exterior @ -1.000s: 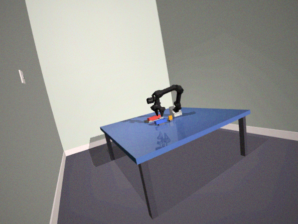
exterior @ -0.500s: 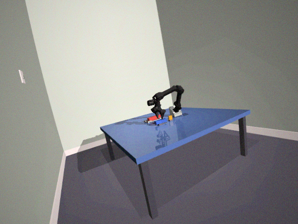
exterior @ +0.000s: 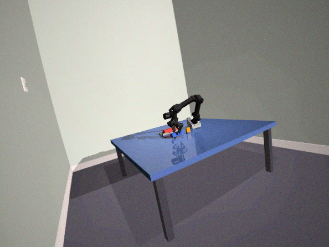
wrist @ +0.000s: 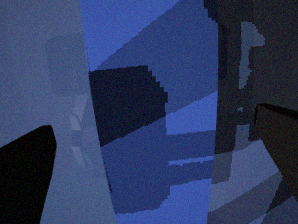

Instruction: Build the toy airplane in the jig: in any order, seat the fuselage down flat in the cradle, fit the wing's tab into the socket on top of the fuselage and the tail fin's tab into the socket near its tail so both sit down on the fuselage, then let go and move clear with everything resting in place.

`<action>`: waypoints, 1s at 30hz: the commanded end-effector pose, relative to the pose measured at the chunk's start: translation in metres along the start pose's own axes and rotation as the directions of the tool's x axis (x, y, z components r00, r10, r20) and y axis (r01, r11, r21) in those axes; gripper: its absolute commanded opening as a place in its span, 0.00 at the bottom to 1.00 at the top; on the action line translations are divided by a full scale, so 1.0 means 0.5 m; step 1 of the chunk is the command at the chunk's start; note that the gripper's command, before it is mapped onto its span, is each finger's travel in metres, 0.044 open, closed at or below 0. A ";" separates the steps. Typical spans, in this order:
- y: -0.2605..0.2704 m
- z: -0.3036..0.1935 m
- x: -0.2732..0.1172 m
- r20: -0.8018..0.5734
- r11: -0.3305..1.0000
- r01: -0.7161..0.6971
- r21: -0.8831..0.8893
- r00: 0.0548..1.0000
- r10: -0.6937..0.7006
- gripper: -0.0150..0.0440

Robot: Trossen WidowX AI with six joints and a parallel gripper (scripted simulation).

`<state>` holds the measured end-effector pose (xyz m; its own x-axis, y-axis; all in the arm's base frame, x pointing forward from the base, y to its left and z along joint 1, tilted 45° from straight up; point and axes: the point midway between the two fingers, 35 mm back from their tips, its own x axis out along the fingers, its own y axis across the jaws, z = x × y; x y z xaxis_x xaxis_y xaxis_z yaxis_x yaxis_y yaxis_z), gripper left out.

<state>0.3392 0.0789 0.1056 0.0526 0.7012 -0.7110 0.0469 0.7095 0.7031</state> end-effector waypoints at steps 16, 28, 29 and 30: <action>0.002 -0.004 0.033 -0.005 1.000 -0.006 0.005 1.000 0.006 0.60; 0.002 -0.005 0.029 0.000 1.000 -0.009 -0.003 1.000 0.009 0.30; 0.001 -0.005 0.026 0.005 1.000 -0.011 -0.010 1.000 0.011 0.25; 0.001 -0.006 0.023 0.010 1.000 -0.013 -0.019 1.000 0.014 0.25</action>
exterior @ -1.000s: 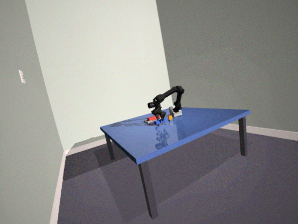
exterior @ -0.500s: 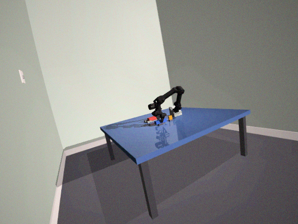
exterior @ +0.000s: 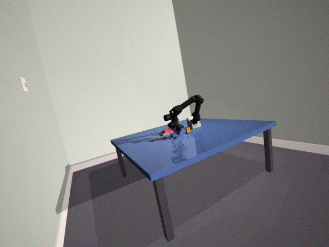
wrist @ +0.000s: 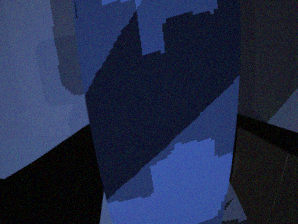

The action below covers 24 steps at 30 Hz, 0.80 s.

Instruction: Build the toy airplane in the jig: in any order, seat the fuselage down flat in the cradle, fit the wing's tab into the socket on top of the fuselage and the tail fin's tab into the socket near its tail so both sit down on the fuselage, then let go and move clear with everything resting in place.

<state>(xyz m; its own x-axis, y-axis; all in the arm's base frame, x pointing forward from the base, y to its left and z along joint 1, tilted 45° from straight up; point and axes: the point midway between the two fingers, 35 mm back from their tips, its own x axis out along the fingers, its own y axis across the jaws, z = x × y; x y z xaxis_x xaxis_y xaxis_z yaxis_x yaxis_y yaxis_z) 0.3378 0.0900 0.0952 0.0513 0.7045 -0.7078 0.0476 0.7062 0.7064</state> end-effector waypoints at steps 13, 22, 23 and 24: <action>-0.004 0.009 -0.082 0.019 1.000 -0.003 -0.022 1.000 0.004 0.25; -0.005 0.012 -0.139 0.013 1.000 0.001 -0.008 1.000 -0.001 0.25; -0.005 0.012 -0.145 0.013 1.000 0.002 -0.006 1.000 -0.002 0.25; -0.005 0.012 -0.152 0.012 1.000 0.002 -0.005 1.000 -0.002 0.25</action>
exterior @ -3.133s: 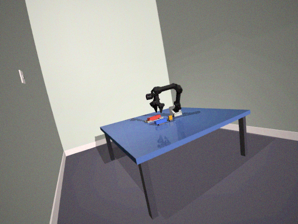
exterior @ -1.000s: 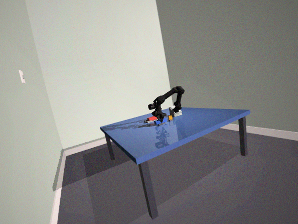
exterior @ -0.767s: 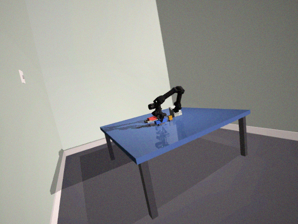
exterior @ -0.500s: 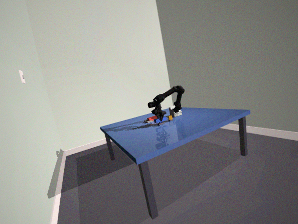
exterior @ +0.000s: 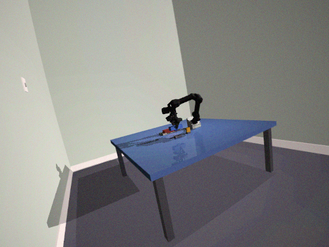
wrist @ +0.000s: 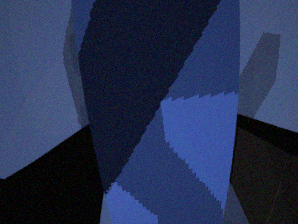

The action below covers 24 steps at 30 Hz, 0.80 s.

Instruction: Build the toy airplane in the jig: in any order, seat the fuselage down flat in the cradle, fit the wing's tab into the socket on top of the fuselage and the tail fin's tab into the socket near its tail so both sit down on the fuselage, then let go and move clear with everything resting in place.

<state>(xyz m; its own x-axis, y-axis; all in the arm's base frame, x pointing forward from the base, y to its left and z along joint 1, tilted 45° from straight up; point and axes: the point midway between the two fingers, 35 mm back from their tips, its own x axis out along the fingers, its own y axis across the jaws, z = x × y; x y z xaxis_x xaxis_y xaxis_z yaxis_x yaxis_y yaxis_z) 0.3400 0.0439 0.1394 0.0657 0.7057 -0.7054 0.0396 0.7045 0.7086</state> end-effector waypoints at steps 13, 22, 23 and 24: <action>0.001 -0.005 -0.107 -0.012 1.000 0.003 0.024 1.000 -0.003 0.25; -0.014 -0.006 -0.122 -0.013 0.998 0.006 0.064 1.000 -0.005 0.25; -0.021 -0.006 -0.122 -0.012 0.997 0.008 0.078 1.000 -0.007 0.25; -0.027 -0.005 -0.121 -0.012 0.996 0.009 0.092 1.000 -0.008 0.25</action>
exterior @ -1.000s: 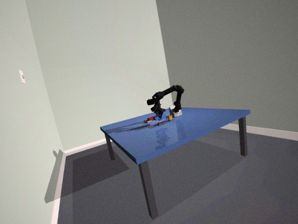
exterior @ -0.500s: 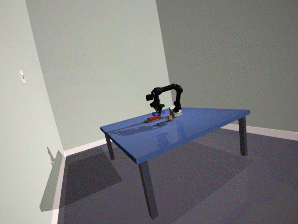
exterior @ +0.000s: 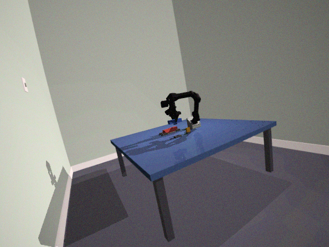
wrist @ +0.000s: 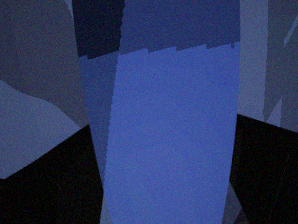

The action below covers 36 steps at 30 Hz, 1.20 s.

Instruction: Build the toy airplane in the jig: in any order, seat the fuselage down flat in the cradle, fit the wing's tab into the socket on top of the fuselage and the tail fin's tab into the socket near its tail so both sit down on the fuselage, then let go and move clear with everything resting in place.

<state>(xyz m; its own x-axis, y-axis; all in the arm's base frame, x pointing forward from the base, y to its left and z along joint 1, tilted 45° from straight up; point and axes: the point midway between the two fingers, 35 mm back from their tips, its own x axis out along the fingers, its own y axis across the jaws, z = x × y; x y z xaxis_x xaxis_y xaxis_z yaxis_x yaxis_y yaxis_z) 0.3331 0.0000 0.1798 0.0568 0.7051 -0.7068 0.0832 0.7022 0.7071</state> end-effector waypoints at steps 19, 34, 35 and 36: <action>-0.146 0.004 0.006 0.002 0.947 0.026 0.320 1.000 -0.028 0.25; -0.237 -0.010 0.015 -0.003 0.859 0.038 0.510 0.999 -0.042 0.25; -0.243 -0.012 0.016 -0.003 0.852 0.038 0.523 0.999 -0.043 0.25; -0.250 -0.013 0.016 -0.003 0.843 0.038 0.536 0.999 -0.043 0.25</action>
<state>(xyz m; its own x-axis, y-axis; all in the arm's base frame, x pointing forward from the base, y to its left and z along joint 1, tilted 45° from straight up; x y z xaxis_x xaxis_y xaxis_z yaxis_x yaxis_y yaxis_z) 0.3210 -0.0737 0.0966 0.0557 0.6769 -0.7339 0.5540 0.5906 0.5868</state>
